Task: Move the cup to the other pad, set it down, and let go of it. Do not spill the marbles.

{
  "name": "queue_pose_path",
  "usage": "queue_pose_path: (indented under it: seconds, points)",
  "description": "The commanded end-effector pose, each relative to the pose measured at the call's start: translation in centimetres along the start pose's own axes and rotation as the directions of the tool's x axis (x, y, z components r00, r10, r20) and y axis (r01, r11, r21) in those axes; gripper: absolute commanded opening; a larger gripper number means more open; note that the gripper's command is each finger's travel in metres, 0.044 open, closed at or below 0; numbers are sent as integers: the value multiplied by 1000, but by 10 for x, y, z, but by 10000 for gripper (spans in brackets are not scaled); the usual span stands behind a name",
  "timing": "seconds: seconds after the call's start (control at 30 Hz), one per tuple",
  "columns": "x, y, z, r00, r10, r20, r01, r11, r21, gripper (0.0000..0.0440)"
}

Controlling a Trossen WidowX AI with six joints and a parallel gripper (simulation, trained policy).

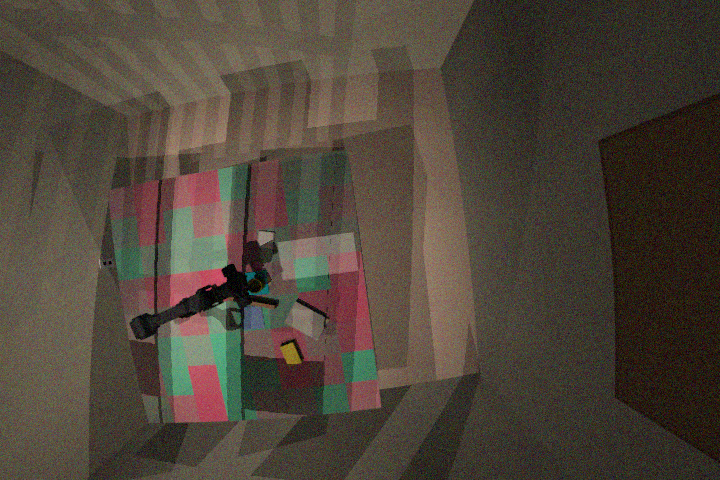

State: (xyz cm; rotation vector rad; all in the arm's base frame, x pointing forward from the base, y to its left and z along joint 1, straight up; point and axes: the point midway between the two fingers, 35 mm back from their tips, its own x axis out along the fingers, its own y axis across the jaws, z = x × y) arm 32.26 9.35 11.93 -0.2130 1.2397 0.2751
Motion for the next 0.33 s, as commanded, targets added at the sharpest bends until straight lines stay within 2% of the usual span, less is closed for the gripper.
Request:
queue_pose_path:
  seconds: [0.0, 0.1, 0.3]
  points:
    - [-10, 0, 1, 1000, 8, 26, -8, 1000, 13, 223]
    - [-20, -1, 5, 999, 7, 51, -8, 1000, 17, 254]
    - [-37, -7, 11, 996, 2, 92, -5, 999, 38, 394]
